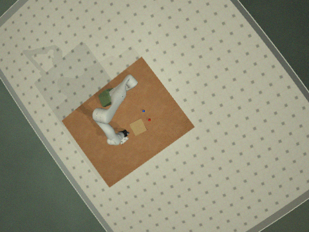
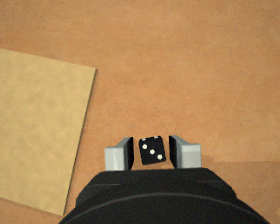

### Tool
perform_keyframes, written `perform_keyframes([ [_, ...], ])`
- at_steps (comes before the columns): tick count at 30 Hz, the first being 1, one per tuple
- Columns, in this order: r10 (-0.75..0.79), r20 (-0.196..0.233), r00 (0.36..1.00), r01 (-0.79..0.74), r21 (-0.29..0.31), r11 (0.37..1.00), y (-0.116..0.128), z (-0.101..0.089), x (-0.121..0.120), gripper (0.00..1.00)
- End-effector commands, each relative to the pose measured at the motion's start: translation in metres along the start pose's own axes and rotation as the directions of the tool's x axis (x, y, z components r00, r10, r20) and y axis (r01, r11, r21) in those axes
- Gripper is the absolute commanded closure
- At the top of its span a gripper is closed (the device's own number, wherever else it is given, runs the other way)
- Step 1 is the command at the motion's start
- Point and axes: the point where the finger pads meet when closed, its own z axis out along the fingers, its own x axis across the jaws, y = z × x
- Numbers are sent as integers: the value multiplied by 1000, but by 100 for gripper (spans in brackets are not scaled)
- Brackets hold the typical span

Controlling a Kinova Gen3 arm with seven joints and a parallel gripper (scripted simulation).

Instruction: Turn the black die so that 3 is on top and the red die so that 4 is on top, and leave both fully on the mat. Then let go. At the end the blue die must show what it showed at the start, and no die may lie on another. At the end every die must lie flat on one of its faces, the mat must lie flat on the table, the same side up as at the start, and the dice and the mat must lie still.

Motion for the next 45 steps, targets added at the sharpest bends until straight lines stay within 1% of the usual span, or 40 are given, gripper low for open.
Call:
perform_keyframes([
  [1,0,-2,1000,0,1,1000,0,-1,1,30],
  [10,0,-2,1000,0,1,1000,0,-1,1,30],
  [11,0,-2,1000,0,1,1000,0,-1,1,60],
  [45,0,-2,1000,0,1,1000,0,-1,1,60],
])
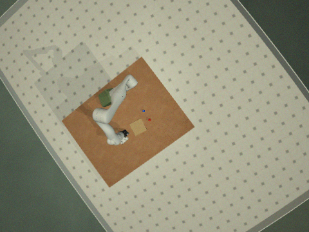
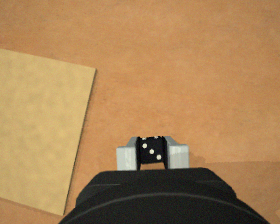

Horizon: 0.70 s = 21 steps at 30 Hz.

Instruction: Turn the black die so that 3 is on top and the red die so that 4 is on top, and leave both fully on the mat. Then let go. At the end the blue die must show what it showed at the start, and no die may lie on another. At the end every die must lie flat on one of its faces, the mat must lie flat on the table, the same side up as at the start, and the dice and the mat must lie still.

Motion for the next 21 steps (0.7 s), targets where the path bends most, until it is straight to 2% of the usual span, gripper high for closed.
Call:
perform_keyframes([
  [1,0,-2,1000,0,1,1000,0,-1,1,60],
  [5,0,-2,1000,0,1,1000,0,-4,1,60],
  [8,0,-2,1000,0,1,1000,0,-14,1,60],
  [18,0,-2,1000,0,1,1000,0,-79,0,60],
  [21,0,-2,1000,0,1,1000,0,-89,0,60],
])
